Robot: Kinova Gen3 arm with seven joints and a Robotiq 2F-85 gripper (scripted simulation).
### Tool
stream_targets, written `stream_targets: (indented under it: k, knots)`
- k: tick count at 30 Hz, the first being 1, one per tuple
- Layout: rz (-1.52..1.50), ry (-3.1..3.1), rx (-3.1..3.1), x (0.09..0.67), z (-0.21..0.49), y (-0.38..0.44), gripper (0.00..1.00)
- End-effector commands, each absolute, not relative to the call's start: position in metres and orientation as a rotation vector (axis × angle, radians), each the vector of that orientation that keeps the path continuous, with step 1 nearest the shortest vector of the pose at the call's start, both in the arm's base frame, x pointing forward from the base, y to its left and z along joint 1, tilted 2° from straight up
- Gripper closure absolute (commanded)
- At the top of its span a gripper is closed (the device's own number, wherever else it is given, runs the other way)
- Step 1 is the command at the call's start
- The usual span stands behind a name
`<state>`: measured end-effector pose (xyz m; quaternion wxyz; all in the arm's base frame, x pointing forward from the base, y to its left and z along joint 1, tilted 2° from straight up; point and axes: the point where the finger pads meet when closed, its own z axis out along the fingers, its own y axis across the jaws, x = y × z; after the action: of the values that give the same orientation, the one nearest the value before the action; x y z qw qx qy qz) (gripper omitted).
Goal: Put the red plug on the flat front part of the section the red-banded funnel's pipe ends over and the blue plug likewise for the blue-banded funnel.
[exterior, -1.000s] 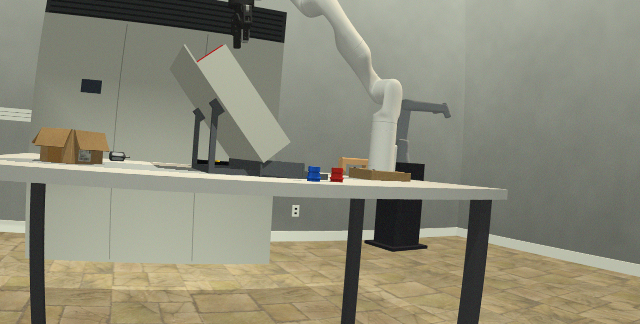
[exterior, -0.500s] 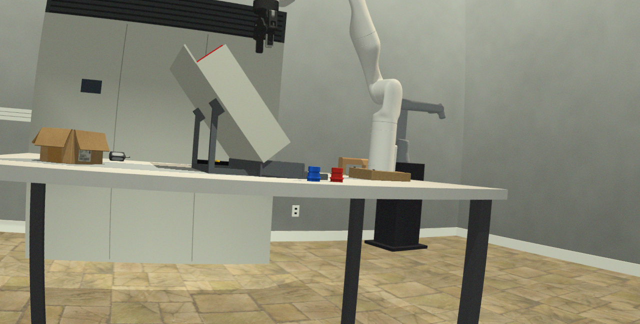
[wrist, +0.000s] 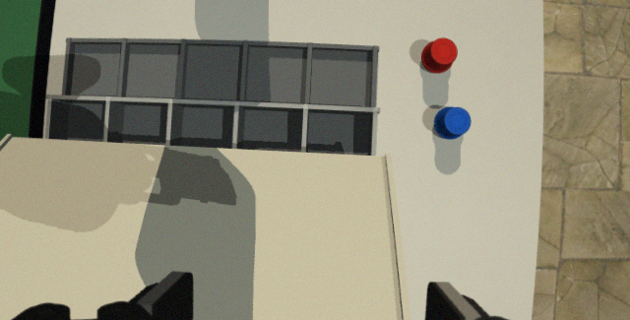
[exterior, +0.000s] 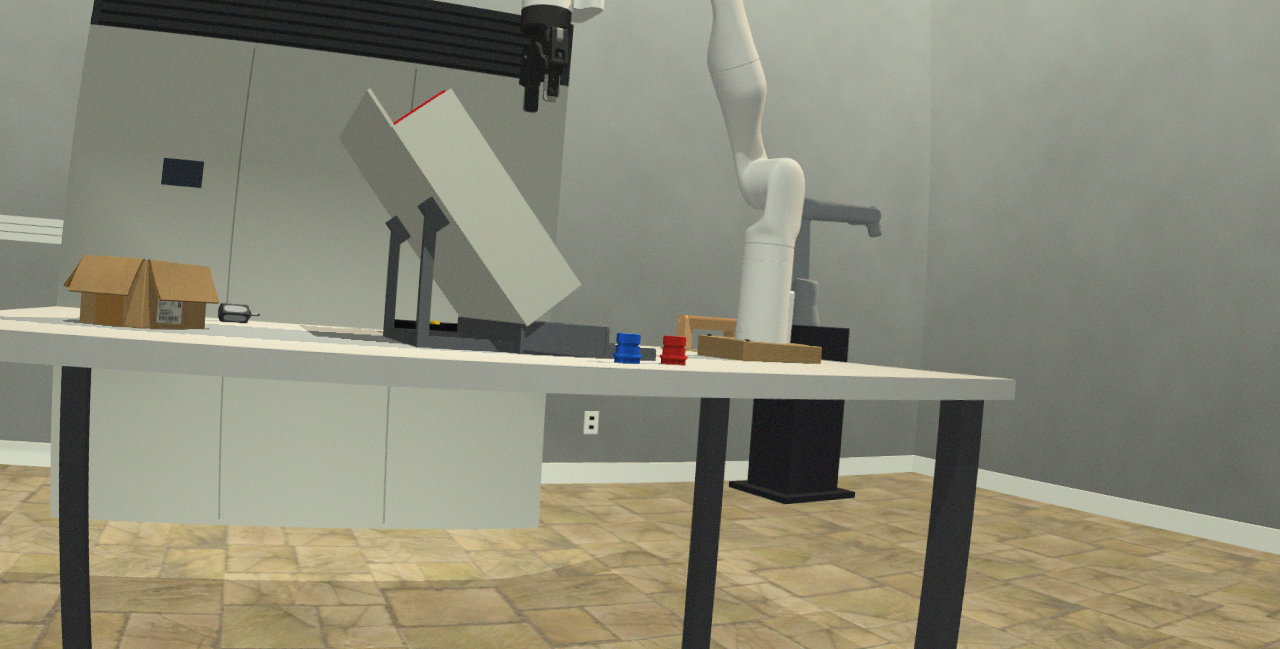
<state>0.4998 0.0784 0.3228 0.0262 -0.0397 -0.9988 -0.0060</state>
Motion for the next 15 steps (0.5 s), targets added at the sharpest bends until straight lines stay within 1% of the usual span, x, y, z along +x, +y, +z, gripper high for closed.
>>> stream_targets:
  k: [1,6,12,13,15]
  knots:
    - [-0.030,-3.109,-0.119,0.453,0.300,0.033,0.00]
    - [-0.030,-3.109,-0.119,0.418,0.282,-0.001,0.00]
    - [-0.030,-3.109,-0.119,0.418,0.282,-0.001,0.00]
    - [-0.008,-3.073,-0.107,0.374,0.258,-0.041,0.00]
    - [-0.008,-3.073,-0.107,0.374,0.258,-0.041,0.00]
